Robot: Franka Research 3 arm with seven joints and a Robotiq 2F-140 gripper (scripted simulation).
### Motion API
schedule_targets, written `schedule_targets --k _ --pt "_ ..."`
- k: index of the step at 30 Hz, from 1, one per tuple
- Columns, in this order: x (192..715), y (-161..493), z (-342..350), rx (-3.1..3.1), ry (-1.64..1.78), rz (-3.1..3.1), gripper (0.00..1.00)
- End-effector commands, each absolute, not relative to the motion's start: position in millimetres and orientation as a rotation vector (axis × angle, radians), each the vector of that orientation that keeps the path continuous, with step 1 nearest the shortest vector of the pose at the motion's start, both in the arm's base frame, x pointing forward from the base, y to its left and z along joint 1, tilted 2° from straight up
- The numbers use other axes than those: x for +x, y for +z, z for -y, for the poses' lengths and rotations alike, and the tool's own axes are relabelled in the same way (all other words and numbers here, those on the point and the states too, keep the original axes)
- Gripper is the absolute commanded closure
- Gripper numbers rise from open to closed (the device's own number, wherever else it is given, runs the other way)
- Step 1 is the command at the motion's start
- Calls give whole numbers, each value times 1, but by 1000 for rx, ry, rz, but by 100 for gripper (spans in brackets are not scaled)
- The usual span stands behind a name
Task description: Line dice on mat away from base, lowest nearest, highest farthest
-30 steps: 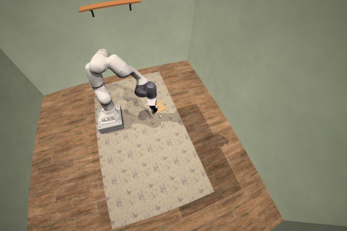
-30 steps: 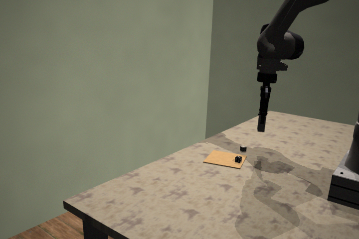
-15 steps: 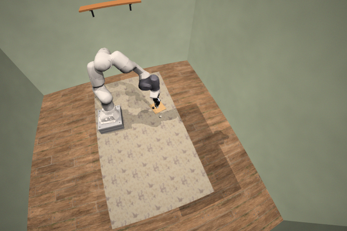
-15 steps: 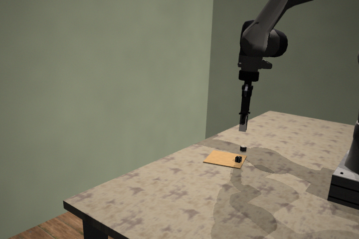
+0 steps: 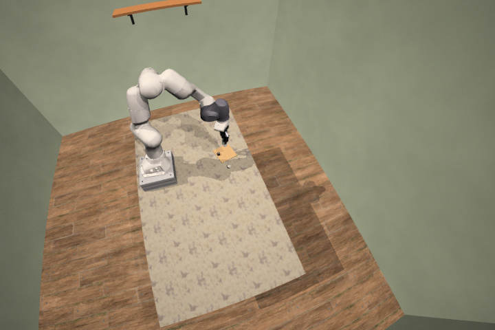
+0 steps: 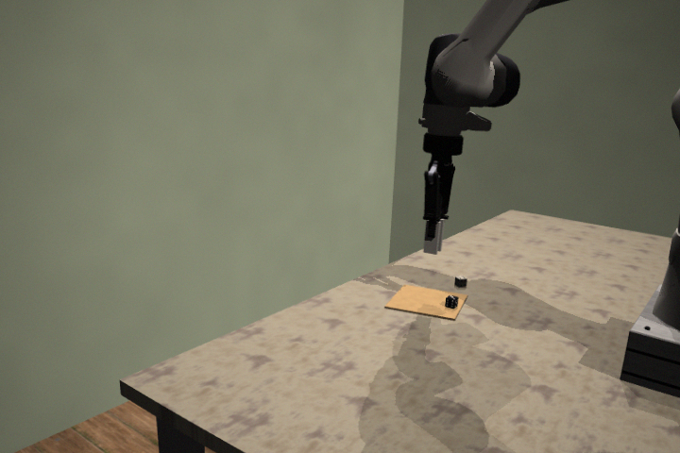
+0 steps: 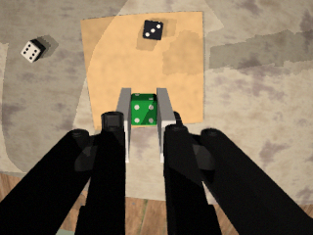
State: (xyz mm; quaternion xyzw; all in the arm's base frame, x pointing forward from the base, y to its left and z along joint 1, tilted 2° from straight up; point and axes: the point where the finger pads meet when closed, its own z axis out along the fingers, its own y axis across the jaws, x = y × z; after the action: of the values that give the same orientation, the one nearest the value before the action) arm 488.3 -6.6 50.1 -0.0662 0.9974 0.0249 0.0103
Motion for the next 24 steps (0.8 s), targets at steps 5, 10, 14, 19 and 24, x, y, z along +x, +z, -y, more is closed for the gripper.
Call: schedule_targets --k 5,10,14,19,24 --pt "487 49 3 4 57 -3138 91" --pt "487 49 3 4 57 -3138 91" --pt "487 47 3 4 57 -3138 91" --pt "487 36 3 4 57 -3138 91" --pt "488 25 2 4 57 -3138 91"
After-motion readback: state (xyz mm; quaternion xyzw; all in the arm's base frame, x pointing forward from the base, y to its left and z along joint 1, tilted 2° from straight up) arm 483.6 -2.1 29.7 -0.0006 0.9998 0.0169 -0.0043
